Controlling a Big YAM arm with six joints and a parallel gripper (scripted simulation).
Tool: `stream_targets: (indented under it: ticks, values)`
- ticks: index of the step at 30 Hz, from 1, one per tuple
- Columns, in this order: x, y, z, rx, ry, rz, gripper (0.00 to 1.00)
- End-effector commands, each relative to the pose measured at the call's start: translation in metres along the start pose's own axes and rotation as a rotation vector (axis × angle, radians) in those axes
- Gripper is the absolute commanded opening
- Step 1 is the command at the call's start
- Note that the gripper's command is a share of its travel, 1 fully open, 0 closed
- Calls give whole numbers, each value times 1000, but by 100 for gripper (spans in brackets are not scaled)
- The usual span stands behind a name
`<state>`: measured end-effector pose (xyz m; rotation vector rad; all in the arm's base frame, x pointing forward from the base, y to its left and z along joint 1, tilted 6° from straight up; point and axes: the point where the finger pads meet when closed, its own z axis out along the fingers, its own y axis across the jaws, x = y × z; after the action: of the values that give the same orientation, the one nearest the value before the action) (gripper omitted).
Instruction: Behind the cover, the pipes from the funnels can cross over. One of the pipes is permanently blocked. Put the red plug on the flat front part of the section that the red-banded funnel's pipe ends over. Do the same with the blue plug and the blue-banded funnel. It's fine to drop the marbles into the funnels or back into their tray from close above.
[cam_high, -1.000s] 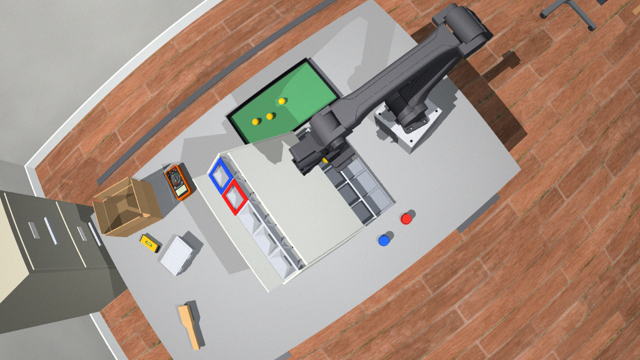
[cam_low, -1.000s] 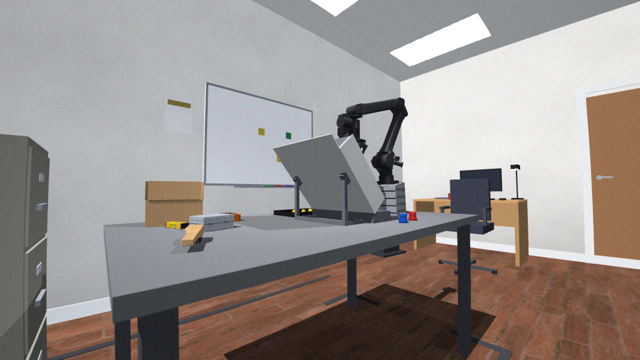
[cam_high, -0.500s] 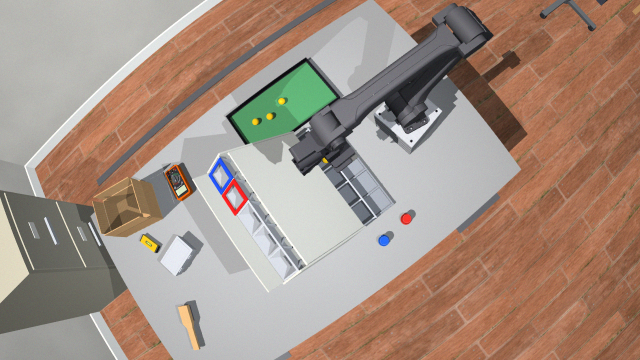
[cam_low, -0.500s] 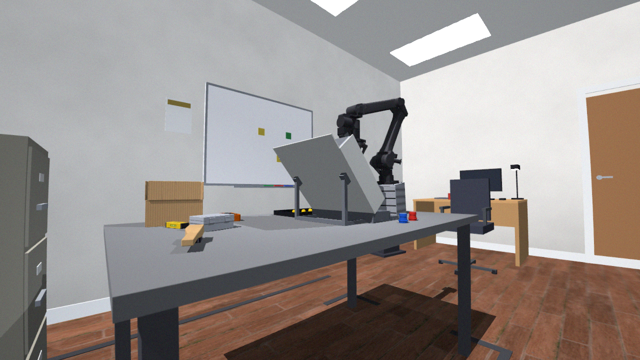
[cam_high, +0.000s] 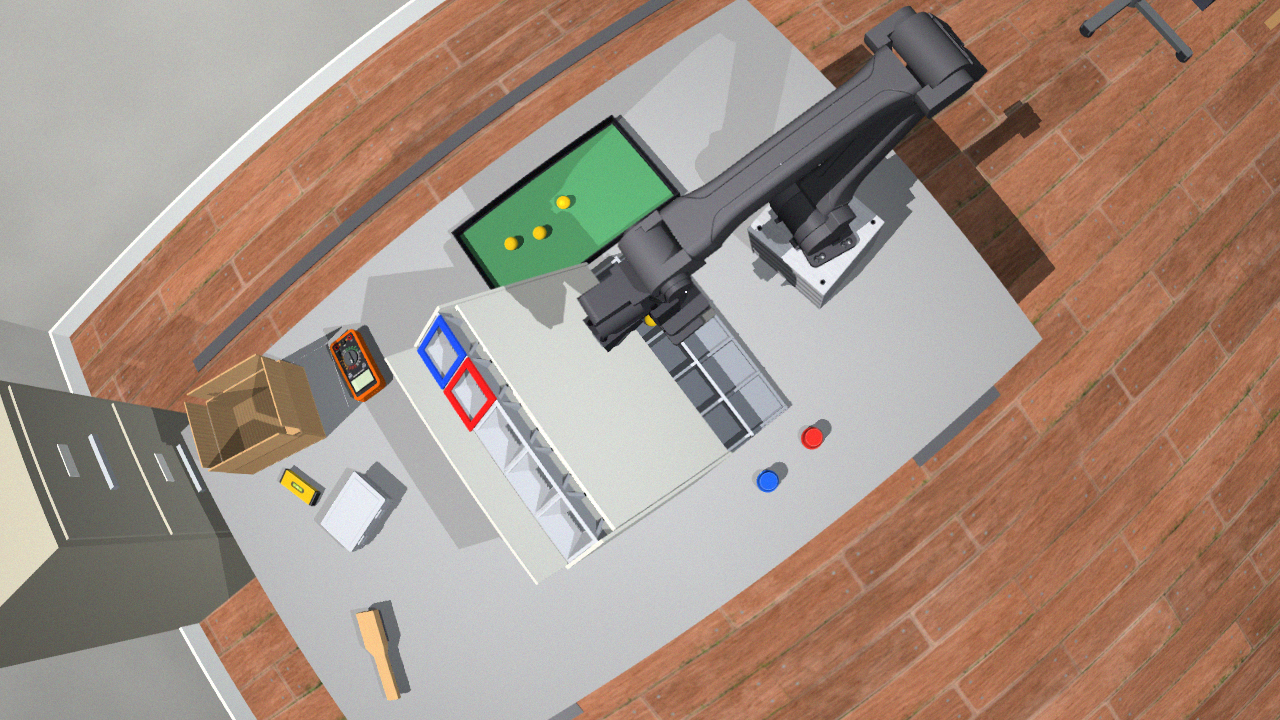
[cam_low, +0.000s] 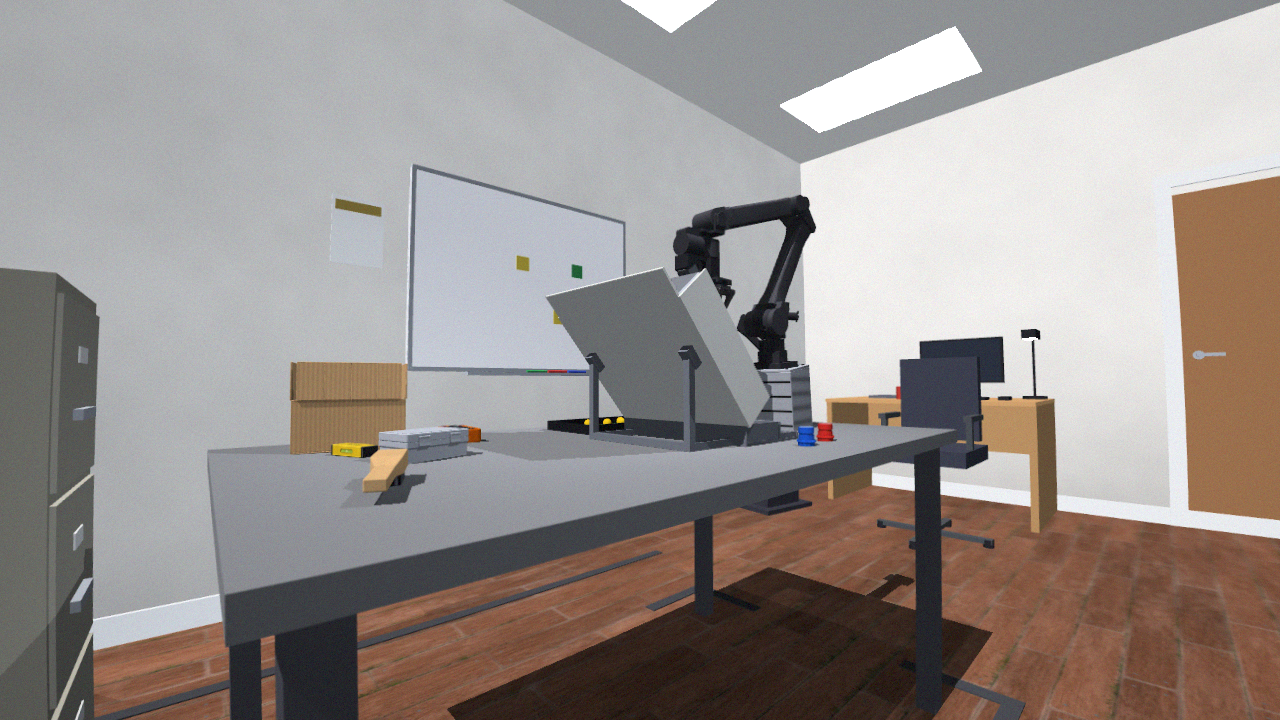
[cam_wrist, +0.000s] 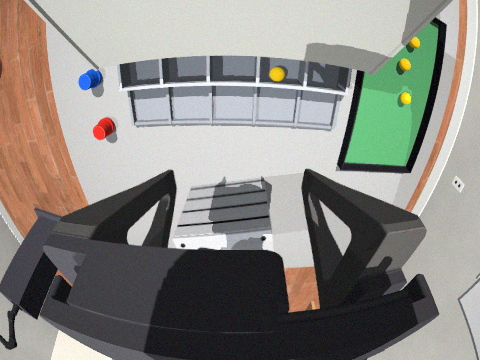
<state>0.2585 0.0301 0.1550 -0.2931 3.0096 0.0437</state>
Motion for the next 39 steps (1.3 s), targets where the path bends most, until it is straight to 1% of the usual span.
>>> stream_targets:
  ticks: [1, 14, 16, 31, 33, 39]
  values:
    - [-2, -17, 6, 2, -13, 3, 80]
    - [11, -128, 72, 1, -9, 23, 80]
    - [11, -128, 72, 1, -9, 23, 80]
    - [16, -169, 95, 5, -6, 29, 80]
    - [16, -169, 95, 5, -6, 29, 80]
    - [9, -222, 107, 6, -5, 38, 80]
